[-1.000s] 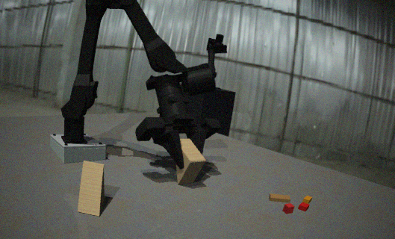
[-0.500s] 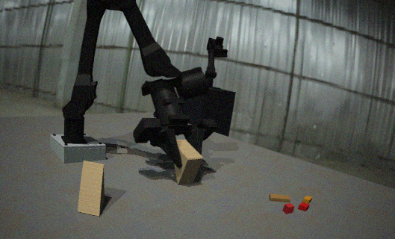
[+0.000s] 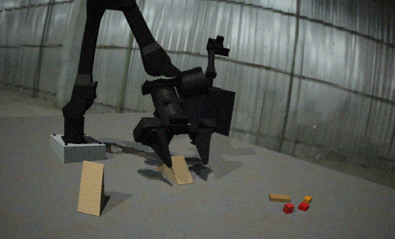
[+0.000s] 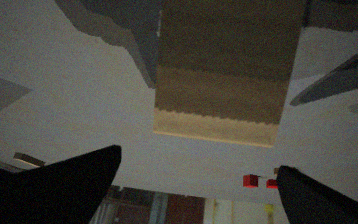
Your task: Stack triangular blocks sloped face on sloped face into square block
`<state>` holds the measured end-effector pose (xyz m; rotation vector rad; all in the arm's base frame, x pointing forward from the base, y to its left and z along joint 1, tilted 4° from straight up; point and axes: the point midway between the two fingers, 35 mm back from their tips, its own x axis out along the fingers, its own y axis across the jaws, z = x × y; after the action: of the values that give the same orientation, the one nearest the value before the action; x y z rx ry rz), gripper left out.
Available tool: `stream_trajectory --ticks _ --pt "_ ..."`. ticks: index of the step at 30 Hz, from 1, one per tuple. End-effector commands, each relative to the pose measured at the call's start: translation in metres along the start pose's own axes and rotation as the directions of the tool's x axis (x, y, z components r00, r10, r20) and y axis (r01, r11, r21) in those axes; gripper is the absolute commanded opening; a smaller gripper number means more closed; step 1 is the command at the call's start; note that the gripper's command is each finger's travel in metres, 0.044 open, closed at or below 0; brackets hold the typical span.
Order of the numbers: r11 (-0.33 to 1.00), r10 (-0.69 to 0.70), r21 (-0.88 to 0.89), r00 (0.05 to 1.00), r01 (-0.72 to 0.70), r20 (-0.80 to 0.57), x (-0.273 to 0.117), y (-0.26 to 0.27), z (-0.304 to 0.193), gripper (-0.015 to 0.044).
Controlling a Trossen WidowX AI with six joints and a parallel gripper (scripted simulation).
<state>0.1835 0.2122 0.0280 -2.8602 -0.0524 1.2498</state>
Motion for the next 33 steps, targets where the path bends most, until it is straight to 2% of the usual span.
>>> stream_trajectory --ticks 1,6,11,13,17,23,28,33 --pt "1.0 -0.005 -0.001 1.0 0.005 0.0 -0.012 -0.005 -0.015 0.044" --pt "1.0 -0.004 0.004 1.0 0.004 -0.004 -0.066 -0.001 -0.071 0.044" --pt "1.0 -0.008 0.008 1.0 0.008 -0.006 -0.067 -0.001 -0.072 0.044" --pt "0.999 -0.023 0.025 1.0 0.024 -0.006 -0.068 -0.008 -0.063 0.044" --pt "1.0 -0.02 0.022 0.999 0.02 0.039 -0.084 -0.013 -0.013 0.044" --pt "1.0 -0.008 0.007 0.999 0.007 0.04 -0.109 -0.002 0.047 0.044" --pt "1.0 -0.007 0.005 0.999 0.007 0.035 -0.111 0.0 0.053 0.044" --pt "1.0 -0.007 0.006 0.999 0.006 0.042 -0.078 -0.005 0.057 0.044"
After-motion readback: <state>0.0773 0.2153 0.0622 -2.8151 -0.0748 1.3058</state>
